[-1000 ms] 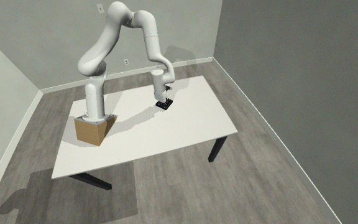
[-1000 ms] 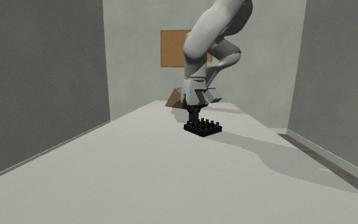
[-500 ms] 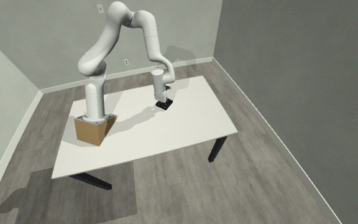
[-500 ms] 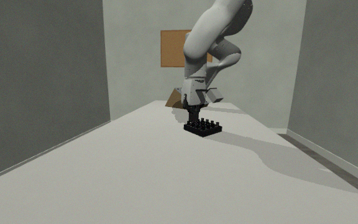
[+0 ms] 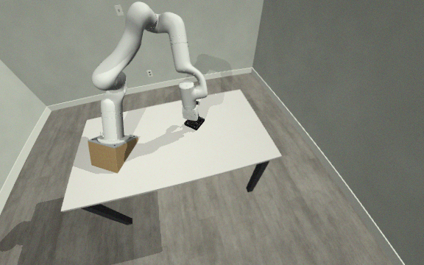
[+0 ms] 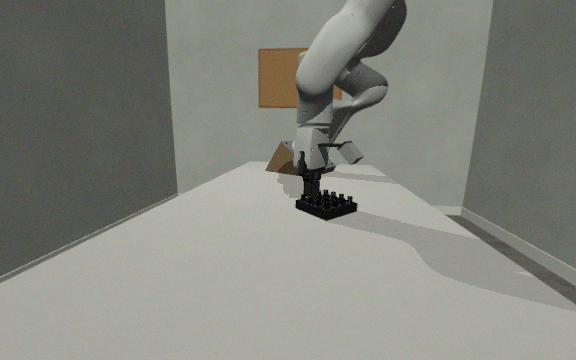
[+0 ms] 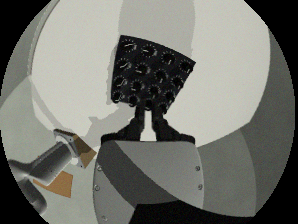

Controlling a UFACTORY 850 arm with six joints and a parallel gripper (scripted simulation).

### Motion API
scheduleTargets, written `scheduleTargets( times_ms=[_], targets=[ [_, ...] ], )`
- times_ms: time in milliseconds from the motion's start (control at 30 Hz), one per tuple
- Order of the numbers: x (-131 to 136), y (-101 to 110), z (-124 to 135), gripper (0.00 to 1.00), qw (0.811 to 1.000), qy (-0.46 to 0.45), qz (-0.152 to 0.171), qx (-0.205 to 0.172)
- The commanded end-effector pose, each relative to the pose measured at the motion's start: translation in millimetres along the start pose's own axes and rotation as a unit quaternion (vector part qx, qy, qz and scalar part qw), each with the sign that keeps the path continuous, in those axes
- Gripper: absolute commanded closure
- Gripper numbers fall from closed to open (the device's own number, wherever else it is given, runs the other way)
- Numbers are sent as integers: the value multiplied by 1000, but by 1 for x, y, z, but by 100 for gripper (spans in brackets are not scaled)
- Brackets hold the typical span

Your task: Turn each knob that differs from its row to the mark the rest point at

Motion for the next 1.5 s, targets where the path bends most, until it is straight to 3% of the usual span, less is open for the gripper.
scheduleTargets(
  times_ms=[0, 600, 1033, 1100, 1467],
  targets=[
    [0, 0, 0, 92, 1000, 29, 3, 1],
    [0, 0, 0, 92, 973, 229, 4, 1],
    [0, 0, 0, 92, 920, 392, 4, 0],
    [0, 0, 0, 92, 920, 392, 4, 0],
    [0, 0, 0, 92, 865, 502, 4, -1]
  ],
)
Point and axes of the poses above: the point where the finger pads meet when closed, its own y axis back along the fingers, its own x axis across the jaws, z = x × y, the point moved 3 cm from there along y, back along the fingers, and after that the axes turned 11 degrees about y, right-handed, at the moved point
